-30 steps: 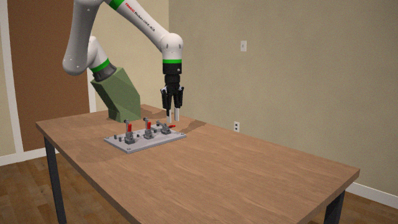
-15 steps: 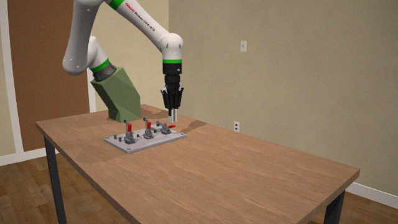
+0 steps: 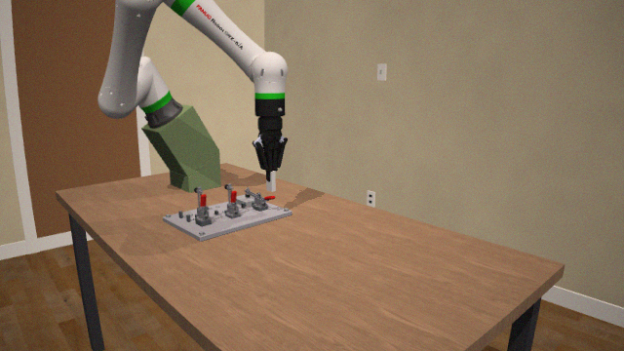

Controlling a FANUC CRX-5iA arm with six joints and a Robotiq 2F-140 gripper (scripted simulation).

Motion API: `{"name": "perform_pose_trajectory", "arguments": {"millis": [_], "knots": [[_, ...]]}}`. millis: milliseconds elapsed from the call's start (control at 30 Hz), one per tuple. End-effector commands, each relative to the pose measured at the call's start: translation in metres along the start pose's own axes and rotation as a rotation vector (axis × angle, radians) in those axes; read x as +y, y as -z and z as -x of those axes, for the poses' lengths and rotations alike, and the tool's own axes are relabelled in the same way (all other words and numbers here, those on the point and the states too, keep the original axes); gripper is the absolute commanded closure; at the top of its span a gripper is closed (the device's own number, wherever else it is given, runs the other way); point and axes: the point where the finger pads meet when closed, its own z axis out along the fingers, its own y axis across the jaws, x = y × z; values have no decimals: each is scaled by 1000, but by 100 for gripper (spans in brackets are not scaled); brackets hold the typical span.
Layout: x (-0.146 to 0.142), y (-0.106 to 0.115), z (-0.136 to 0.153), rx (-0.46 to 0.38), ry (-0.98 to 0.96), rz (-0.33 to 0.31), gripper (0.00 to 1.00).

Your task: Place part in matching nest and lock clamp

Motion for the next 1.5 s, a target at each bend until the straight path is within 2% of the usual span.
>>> {"name": "perform_pose_trajectory", "arguments": {"millis": [0, 1467], "knots": [[0, 0, 0, 0, 0, 0, 100], [0, 0, 2, 0, 0, 0, 100]]}}
